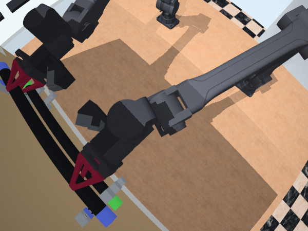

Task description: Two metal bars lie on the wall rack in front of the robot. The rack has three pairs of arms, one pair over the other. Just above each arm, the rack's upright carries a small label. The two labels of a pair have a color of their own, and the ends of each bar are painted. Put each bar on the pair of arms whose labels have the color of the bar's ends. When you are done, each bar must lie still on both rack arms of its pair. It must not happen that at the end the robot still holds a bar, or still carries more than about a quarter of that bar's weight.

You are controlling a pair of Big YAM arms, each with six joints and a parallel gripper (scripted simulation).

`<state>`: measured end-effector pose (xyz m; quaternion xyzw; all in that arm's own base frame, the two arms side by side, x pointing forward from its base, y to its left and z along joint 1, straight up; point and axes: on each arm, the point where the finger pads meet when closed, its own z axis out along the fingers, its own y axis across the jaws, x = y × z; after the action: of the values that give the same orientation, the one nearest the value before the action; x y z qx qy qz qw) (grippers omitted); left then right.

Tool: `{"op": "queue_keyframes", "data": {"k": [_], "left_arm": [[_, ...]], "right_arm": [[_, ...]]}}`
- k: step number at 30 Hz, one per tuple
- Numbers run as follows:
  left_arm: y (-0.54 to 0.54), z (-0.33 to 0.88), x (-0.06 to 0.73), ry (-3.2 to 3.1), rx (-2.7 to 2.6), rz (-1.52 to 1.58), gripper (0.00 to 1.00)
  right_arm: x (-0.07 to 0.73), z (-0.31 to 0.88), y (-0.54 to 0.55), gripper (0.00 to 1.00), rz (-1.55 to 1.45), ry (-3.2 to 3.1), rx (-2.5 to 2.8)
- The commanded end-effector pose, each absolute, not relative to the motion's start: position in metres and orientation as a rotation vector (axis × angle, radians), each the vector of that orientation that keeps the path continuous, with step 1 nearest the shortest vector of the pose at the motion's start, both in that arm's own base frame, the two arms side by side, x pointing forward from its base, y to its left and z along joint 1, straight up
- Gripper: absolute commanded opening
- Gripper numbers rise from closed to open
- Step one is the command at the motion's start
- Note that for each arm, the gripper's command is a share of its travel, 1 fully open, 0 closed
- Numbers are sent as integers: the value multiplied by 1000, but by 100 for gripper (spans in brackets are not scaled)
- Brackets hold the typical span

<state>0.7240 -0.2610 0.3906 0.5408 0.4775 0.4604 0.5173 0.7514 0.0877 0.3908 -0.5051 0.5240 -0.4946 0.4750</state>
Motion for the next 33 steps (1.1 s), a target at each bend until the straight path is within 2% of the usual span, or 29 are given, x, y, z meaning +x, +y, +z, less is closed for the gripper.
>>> {"op": "queue_keyframes", "data": {"k": [1, 33], "left_arm": [[-260, 443, 732, 1101, 1226, 1129, 0], [-261, 441, 733, 1101, 1226, 1129, 0]], "right_arm": [[763, 453, 76, 0, -1247, 1236, -1132], [762, 450, 76, 0, -1247, 1236, -1132]]}}
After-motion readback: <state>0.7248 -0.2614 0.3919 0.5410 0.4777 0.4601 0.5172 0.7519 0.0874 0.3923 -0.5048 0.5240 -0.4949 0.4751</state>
